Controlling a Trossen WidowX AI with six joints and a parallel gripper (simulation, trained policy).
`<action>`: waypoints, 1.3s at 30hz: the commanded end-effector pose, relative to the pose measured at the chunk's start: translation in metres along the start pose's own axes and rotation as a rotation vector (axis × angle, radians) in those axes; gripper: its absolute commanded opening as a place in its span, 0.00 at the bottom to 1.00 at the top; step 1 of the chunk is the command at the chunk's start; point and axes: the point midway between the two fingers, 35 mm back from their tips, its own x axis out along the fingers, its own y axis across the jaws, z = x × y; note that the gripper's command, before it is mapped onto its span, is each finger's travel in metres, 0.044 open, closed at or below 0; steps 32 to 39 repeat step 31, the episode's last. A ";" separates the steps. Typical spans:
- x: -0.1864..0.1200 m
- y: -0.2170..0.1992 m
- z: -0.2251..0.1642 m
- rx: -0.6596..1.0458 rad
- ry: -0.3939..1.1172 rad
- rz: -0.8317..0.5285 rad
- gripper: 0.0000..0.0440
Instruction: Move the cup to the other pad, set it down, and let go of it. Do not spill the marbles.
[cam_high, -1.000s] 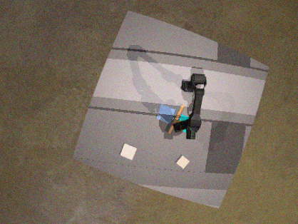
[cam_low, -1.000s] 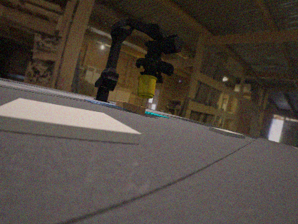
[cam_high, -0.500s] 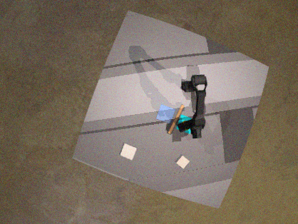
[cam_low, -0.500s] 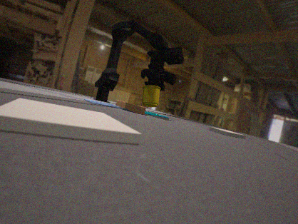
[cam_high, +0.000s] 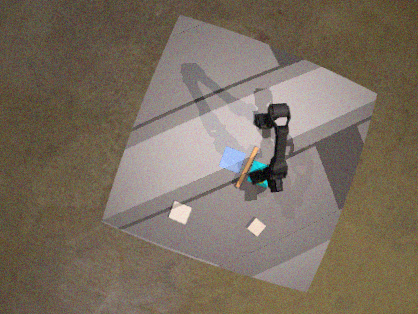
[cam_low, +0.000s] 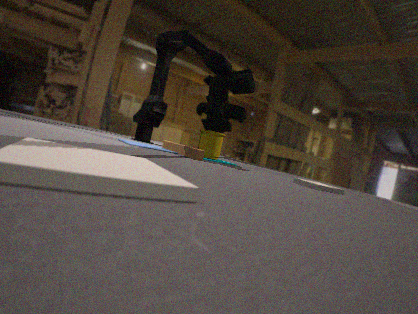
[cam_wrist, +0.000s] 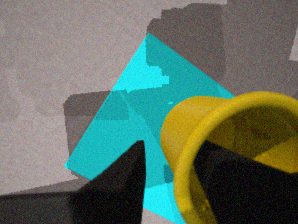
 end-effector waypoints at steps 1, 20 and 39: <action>-0.005 -0.001 0.005 0.013 -0.038 0.002 0.33; -0.048 0.001 0.001 0.041 -0.150 0.036 0.49; -0.084 -0.007 0.009 0.062 -0.245 0.016 0.87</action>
